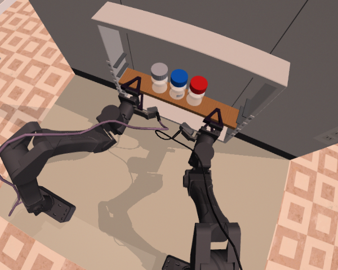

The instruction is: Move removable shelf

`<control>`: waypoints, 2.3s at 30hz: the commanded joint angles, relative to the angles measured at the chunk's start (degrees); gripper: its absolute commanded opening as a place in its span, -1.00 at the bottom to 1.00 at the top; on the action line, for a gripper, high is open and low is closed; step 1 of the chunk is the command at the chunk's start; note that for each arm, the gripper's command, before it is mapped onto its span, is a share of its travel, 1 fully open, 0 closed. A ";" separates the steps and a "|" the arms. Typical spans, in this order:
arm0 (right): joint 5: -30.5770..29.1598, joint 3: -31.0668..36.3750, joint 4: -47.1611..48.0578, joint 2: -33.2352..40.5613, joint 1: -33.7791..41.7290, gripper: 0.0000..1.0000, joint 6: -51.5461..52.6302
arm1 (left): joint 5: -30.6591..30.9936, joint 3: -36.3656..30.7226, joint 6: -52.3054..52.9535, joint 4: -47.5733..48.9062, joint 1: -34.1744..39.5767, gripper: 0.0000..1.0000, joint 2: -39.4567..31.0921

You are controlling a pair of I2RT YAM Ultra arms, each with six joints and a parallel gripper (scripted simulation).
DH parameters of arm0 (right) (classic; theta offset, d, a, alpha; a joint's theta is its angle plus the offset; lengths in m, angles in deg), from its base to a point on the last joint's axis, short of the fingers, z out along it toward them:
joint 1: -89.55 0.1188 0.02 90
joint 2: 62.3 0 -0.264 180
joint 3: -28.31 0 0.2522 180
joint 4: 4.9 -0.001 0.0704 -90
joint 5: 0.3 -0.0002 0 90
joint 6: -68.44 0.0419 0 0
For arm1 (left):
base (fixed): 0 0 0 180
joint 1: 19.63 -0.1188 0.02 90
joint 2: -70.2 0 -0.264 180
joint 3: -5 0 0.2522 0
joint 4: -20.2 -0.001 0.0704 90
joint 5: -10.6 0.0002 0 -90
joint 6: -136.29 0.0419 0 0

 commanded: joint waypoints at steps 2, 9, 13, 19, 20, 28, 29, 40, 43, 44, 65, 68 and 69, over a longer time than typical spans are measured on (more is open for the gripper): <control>0.77 -2.99 -1.08 -0.58 -0.90 1.00 0.18 | 0.98 2.90 -0.24 -1.91 -0.77 1.00 1.39; 1.00 -4.45 -1.67 -1.46 -1.14 0.96 0.18 | 1.27 4.34 -0.24 -2.55 -1.06 0.96 2.19; 1.00 -4.46 -1.68 -1.47 -1.14 0.78 0.18 | 1.27 4.37 -0.24 -2.58 -1.06 0.78 2.21; 1.00 -4.46 -1.68 -1.46 -1.14 0.51 0.18 | 1.28 4.38 -0.24 -2.59 -1.06 0.51 2.21; 1.00 -4.46 -1.68 -1.46 -1.14 0.47 0.18 | 1.28 4.38 -0.24 -2.59 -1.06 0.47 2.21; 1.00 -4.46 -1.68 -1.46 -1.14 0.20 0.18 | 1.28 4.39 -0.24 -2.59 -1.06 0.20 2.21; 1.00 -4.46 -1.68 -1.46 -1.14 0.16 0.18 | 1.28 4.39 -0.24 -2.59 -1.06 0.16 2.21; 1.00 -4.52 -1.69 -1.51 -1.14 -0.33 0.19 | 1.28 4.39 -0.24 -2.59 -1.06 -0.33 2.21; 1.00 -4.52 -1.68 -1.52 -1.14 -0.38 0.19 | 1.28 4.39 -0.24 -2.59 -1.06 -0.38 2.21; 1.00 -4.52 -1.68 -1.52 -1.14 -0.42 0.19 | 1.28 4.39 -0.24 -2.59 -1.06 -0.42 2.21; 0.99 -4.59 -1.91 -1.31 -1.14 -1.00 0.18 | 1.28 4.46 -0.23 -2.88 -1.06 -1.00 1.98; 0.99 -4.64 -2.06 -1.21 -1.14 -1.00 0.18 | 1.28 4.50 -0.23 -3.02 -1.06 -1.00 1.87; 0.99 -4.66 -2.11 -1.17 -1.14 -1.00 0.18 | 1.28 4.51 -0.23 -3.07 -1.06 -1.00 1.83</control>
